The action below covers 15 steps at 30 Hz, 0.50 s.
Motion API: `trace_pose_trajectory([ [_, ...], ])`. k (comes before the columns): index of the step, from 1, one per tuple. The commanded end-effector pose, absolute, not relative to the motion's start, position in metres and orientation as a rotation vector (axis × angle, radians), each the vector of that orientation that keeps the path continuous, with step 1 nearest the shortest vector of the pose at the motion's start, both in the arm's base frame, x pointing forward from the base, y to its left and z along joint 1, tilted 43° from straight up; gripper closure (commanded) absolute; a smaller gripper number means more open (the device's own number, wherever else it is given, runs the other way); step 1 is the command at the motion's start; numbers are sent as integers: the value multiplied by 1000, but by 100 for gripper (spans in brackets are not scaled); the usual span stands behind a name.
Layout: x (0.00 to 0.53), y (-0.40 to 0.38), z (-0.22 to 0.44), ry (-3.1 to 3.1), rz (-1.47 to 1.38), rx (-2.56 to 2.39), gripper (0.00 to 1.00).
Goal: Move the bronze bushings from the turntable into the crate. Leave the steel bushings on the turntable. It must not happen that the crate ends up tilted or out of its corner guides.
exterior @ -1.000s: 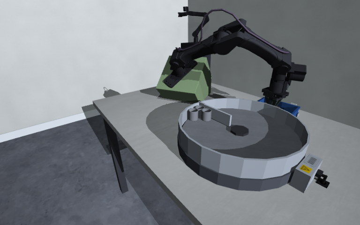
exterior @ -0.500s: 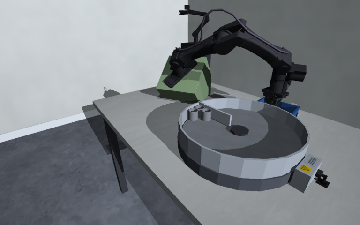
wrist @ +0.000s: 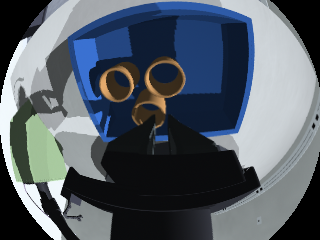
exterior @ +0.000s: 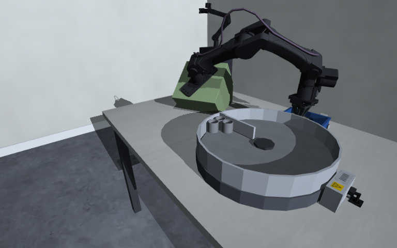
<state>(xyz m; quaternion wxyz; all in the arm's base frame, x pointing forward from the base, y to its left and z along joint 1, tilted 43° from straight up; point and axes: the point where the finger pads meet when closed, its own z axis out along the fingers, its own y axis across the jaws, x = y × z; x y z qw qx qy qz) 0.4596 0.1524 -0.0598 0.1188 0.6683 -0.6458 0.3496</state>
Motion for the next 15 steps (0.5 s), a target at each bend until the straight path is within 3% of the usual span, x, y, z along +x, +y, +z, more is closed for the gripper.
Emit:
trace_pose_trajectory([
  [1, 456, 198, -16, -1927, 1055, 2021, 84],
  [15, 434, 222, 2, -1893, 1036, 2013, 84],
])
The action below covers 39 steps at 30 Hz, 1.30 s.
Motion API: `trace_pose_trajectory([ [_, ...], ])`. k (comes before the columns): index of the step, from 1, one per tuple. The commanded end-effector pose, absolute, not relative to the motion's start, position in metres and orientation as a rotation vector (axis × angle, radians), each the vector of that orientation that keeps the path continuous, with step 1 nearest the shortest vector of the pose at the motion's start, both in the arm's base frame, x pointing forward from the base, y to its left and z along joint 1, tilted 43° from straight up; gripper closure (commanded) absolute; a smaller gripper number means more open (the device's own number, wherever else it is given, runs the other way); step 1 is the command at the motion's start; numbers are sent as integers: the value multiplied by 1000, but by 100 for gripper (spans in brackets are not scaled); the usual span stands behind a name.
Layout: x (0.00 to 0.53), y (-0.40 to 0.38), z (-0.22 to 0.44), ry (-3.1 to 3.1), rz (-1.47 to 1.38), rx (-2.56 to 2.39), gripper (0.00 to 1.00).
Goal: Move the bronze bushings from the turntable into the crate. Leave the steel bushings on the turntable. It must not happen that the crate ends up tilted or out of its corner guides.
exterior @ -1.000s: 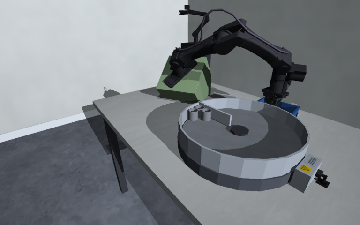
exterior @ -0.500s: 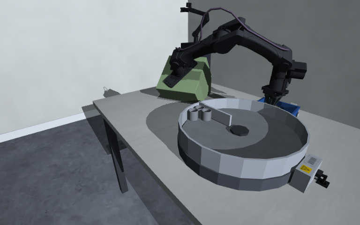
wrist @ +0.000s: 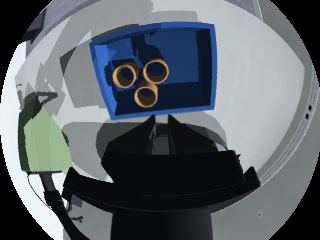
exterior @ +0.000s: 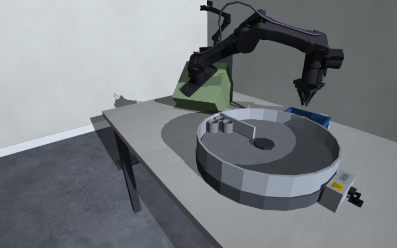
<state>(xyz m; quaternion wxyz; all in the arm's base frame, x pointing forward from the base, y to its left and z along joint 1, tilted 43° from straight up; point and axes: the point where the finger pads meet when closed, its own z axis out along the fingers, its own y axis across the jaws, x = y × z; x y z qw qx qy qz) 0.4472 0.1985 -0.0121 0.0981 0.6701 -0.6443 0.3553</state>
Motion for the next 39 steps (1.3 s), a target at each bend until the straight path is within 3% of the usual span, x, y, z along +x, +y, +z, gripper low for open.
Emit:
trace_pose_trajectory([
  [1, 433, 223, 3, -1893, 1036, 2013, 84],
  [39, 433, 226, 12, -1904, 1041, 2018, 84],
])
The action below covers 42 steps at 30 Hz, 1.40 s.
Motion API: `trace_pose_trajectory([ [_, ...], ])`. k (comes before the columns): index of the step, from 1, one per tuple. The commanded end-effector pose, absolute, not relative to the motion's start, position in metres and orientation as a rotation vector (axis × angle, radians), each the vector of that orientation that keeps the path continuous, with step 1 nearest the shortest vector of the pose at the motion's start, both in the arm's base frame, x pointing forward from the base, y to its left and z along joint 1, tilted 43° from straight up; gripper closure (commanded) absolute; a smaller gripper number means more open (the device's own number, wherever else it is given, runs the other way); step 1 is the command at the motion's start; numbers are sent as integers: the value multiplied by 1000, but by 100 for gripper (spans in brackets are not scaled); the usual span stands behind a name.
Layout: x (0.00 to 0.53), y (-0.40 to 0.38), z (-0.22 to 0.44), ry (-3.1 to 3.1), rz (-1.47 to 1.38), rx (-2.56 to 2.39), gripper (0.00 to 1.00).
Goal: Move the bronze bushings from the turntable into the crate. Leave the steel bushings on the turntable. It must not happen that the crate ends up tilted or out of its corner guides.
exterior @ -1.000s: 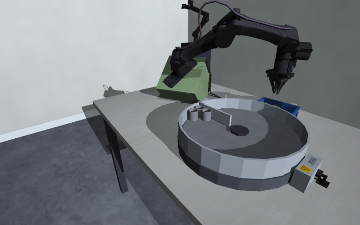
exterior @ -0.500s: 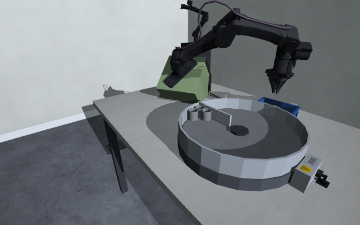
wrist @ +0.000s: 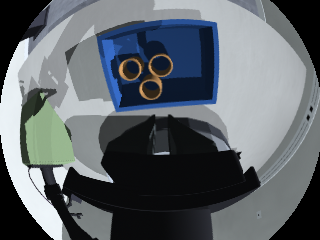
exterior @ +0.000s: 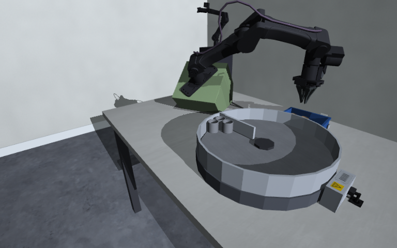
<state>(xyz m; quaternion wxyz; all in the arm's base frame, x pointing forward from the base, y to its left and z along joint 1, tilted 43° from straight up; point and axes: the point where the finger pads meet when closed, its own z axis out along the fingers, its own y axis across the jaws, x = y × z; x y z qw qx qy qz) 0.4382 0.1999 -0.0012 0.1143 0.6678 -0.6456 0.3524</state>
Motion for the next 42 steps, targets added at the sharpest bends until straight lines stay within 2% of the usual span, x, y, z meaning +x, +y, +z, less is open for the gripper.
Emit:
trace_pose_trajectory([
  [1, 433, 226, 12, -1904, 1041, 2018, 84],
  [39, 433, 226, 12, -1904, 1041, 2018, 84],
  [40, 433, 227, 12, -1905, 1041, 2017, 0],
  [42, 431, 230, 20, -1915, 1045, 2018, 0],
])
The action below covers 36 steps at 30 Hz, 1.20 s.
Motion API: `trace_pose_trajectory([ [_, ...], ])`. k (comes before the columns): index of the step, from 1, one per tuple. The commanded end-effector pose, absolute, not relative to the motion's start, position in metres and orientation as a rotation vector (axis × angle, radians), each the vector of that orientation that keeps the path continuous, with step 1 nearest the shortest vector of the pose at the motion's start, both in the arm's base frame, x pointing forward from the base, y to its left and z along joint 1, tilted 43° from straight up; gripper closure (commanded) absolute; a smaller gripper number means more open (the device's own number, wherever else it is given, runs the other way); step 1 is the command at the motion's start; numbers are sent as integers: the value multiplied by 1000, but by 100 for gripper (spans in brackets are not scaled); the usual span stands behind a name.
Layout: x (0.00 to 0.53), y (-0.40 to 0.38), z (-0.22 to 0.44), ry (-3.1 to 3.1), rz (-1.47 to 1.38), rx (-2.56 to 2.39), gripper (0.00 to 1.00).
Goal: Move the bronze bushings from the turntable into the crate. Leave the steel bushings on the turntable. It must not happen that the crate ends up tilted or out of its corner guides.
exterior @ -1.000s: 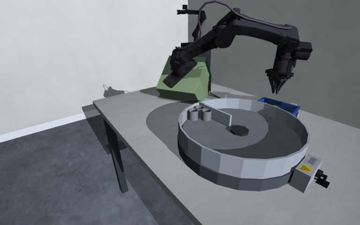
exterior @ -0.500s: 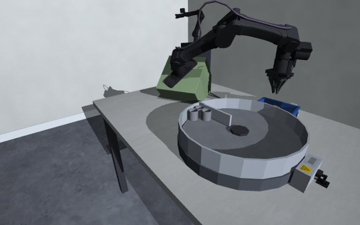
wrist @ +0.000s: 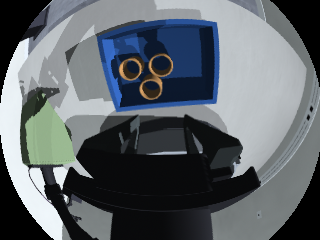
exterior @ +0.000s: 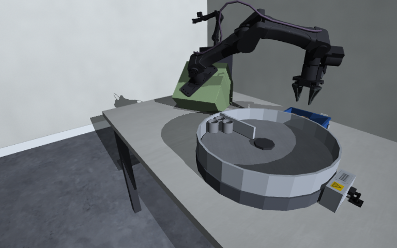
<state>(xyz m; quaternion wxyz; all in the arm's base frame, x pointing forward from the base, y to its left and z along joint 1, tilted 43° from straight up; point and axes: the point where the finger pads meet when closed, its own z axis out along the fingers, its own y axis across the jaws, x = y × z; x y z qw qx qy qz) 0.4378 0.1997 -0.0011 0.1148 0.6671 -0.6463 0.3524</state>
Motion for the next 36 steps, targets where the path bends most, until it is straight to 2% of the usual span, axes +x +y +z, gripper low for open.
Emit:
trace_pose_trajectory([
  [1, 429, 232, 23, -1913, 1044, 2018, 0],
  [8, 415, 249, 37, -1893, 1035, 2013, 0],
  [36, 416, 253, 49, -1927, 1047, 2025, 0],
])
